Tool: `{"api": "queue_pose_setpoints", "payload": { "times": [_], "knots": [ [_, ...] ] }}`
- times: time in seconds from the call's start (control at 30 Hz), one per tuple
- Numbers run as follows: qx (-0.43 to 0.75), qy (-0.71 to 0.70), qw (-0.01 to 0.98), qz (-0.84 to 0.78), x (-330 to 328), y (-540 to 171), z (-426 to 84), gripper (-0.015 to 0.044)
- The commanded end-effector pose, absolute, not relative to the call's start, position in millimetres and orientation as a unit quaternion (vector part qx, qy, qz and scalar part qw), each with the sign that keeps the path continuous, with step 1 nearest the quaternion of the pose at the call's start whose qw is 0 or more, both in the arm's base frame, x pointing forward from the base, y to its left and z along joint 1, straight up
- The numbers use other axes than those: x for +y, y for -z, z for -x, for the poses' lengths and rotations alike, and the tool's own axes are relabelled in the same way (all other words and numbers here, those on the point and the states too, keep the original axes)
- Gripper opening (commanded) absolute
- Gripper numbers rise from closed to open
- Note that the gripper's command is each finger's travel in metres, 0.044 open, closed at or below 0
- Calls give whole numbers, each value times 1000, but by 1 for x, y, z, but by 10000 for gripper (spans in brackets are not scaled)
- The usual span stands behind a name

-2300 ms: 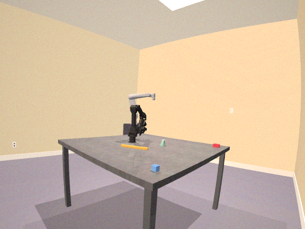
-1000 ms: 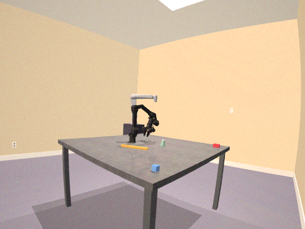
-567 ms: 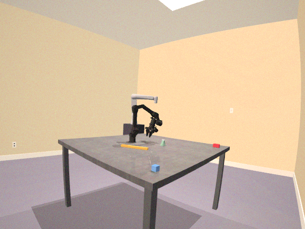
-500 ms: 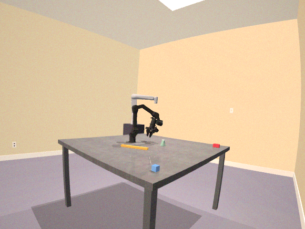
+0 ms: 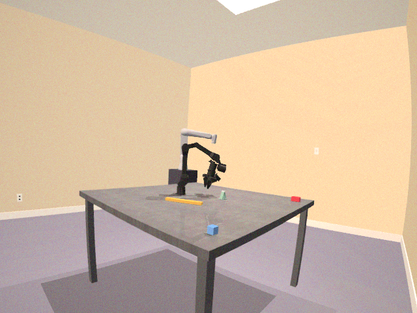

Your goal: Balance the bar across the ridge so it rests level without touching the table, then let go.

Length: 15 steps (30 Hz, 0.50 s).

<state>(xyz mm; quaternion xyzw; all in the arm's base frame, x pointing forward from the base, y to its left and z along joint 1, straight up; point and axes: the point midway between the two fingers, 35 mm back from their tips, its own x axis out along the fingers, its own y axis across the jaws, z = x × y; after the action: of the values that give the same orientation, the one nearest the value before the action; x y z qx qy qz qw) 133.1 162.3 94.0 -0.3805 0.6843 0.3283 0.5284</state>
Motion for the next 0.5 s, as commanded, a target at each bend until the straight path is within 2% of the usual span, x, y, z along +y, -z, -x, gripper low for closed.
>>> {"api": "queue_pose_setpoints", "payload": {
  "times": [0.0,0.47],
  "knots": [
    [686,-322,538,368,156,-95,-146,315],
    [695,-299,577,309,132,-97,-183,315]
  ]
}}
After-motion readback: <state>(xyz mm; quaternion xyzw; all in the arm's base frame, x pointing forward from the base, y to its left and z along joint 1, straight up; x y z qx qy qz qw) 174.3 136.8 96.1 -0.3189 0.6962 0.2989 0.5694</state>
